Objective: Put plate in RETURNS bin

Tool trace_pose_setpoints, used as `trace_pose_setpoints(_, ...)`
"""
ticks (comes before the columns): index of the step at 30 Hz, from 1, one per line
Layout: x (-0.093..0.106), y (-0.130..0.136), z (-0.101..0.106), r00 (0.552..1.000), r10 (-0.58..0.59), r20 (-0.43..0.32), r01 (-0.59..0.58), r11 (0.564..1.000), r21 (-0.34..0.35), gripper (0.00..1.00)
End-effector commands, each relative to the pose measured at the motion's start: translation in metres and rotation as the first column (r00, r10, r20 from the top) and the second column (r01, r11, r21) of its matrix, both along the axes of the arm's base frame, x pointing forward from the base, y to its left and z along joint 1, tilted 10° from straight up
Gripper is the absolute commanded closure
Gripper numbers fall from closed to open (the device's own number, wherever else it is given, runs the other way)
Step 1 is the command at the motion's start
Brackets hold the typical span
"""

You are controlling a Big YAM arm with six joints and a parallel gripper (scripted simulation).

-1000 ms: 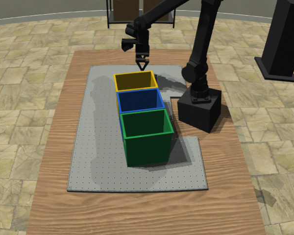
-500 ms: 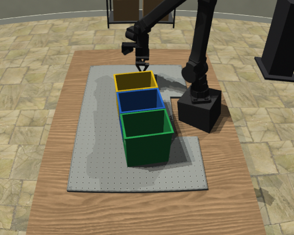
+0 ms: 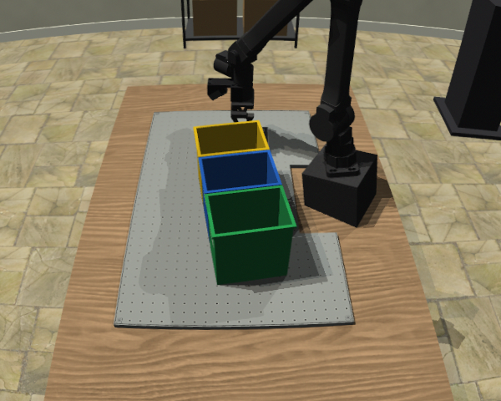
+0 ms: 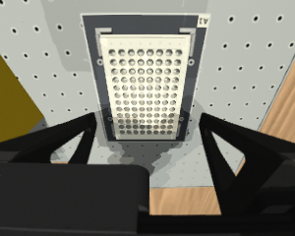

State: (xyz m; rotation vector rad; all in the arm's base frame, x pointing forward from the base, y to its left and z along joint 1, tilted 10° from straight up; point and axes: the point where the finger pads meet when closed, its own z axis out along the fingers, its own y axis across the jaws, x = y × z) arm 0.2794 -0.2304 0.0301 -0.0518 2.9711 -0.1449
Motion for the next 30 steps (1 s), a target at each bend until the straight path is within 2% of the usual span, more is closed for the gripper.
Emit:
trace_pose_setpoints(1, 0.002, 0.004, -0.013, 1.0, -0.001, -0.01, 0.002, 1.0, 0.007, 0.0)
trace_pose_setpoints(30, 0.008, 0.001, -0.055, 1.0, -0.001, -0.011, 0.002, 1.0, 0.007, 0.0)
